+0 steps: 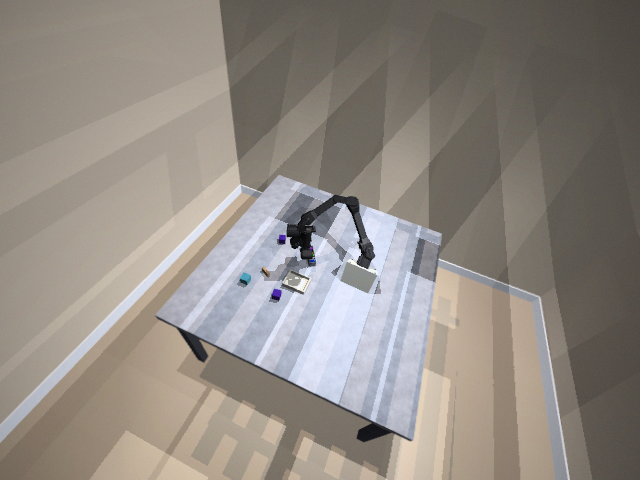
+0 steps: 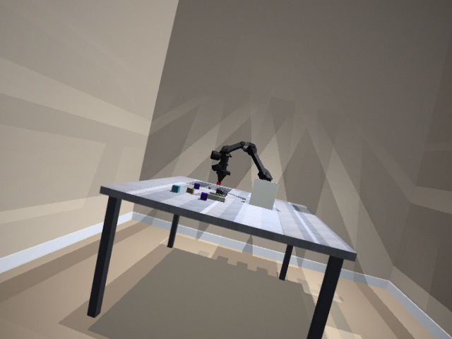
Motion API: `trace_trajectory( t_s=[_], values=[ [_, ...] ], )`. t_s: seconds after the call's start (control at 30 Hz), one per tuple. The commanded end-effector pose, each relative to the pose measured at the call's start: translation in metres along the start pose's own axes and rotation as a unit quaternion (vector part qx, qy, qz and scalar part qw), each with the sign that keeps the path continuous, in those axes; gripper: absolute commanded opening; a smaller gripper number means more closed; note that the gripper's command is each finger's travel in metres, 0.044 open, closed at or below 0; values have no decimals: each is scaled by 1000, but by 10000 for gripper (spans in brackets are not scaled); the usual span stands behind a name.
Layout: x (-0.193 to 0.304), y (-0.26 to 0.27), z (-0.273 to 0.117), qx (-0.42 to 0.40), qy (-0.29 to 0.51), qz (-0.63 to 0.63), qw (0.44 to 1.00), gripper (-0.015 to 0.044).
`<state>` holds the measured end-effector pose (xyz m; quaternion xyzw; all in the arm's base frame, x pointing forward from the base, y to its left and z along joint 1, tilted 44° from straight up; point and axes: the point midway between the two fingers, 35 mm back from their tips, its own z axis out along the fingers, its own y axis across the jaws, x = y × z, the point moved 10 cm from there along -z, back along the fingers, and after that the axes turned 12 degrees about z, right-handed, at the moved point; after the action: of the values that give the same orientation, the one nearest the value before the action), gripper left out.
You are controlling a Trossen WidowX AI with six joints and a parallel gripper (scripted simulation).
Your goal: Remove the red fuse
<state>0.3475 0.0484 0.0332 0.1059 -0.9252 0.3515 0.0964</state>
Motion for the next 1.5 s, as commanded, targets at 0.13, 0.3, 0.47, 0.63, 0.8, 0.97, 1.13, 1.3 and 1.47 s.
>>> trace_trajectory(
  t_s=[0.13, 0.3, 0.47, 0.63, 0.8, 0.97, 1.13, 1.3, 1.47],
  values=[
    [-15, 50, -2, -2, -1, 1, 1000, 0],
    [-21, 81, 0, -1, 0, 2, 1000, 0],
    [-23, 114, 3, 1, 1, 3, 1000, 0],
    [-23, 136, 5, 4, 3, 4, 1000, 0],
    [-23, 136, 8, 4, 3, 4, 1000, 0],
    [-24, 136, 16, 4, 3, 4, 1000, 0],
    [-24, 136, 24, 4, 3, 4, 1000, 0],
    [-24, 136, 32, 5, 3, 4, 1000, 0],
    [-23, 136, 40, 5, 3, 4, 1000, 0]
  ],
)
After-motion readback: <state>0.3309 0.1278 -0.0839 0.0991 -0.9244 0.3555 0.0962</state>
